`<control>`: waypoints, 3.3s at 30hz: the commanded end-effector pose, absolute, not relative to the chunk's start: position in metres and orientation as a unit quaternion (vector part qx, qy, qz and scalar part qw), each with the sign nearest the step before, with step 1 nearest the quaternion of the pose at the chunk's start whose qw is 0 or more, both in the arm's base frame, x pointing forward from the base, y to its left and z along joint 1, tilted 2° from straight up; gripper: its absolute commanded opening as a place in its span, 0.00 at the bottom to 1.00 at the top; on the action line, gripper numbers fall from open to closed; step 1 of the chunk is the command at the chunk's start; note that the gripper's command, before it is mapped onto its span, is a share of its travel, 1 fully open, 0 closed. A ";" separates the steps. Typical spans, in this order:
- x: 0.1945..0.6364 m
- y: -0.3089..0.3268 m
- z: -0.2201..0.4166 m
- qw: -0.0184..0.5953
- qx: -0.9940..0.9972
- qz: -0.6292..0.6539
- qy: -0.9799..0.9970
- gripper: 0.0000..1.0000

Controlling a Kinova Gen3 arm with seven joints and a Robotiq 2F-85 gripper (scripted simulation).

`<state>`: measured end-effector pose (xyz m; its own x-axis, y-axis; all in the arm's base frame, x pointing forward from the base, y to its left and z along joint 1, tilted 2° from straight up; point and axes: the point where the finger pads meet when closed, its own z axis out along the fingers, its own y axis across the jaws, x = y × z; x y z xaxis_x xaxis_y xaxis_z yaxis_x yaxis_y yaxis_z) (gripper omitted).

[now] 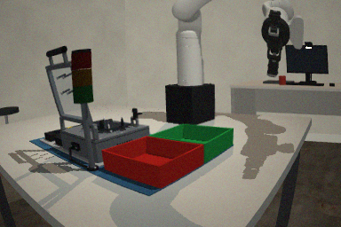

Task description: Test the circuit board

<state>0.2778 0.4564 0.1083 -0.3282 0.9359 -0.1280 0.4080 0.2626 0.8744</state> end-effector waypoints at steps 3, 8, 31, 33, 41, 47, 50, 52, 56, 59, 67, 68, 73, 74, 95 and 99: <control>0.278 0.457 0.109 0.341 0.469 0.387 0.717 1.00; 0.278 0.457 0.109 0.341 0.469 0.387 0.717 1.00; 0.278 0.454 0.122 0.343 0.469 0.385 0.717 1.00; 0.278 0.454 0.125 0.343 0.469 0.385 0.717 1.00; 0.279 0.454 0.148 0.344 0.468 0.387 0.716 1.00; 0.279 0.454 0.173 0.344 0.469 0.388 0.715 1.00; 0.279 0.455 0.181 0.344 0.469 0.389 0.715 1.00; 0.278 0.456 0.185 0.343 0.468 0.389 0.716 1.00; 0.278 0.455 0.202 0.343 0.469 0.388 0.715 1.00; 0.277 0.455 0.213 0.342 0.468 0.388 0.716 1.00; 0.277 0.454 0.237 0.342 0.468 0.387 0.717 1.00; 0.277 0.454 0.237 0.342 0.468 0.387 0.717 1.00; 0.277 0.453 0.249 0.342 0.469 0.387 0.717 1.00; 0.277 0.453 0.251 0.342 0.469 0.387 0.717 1.00; 0.279 0.452 0.262 0.343 0.469 0.387 0.716 1.00; 0.286 0.447 0.269 0.348 0.474 0.386 0.711 1.00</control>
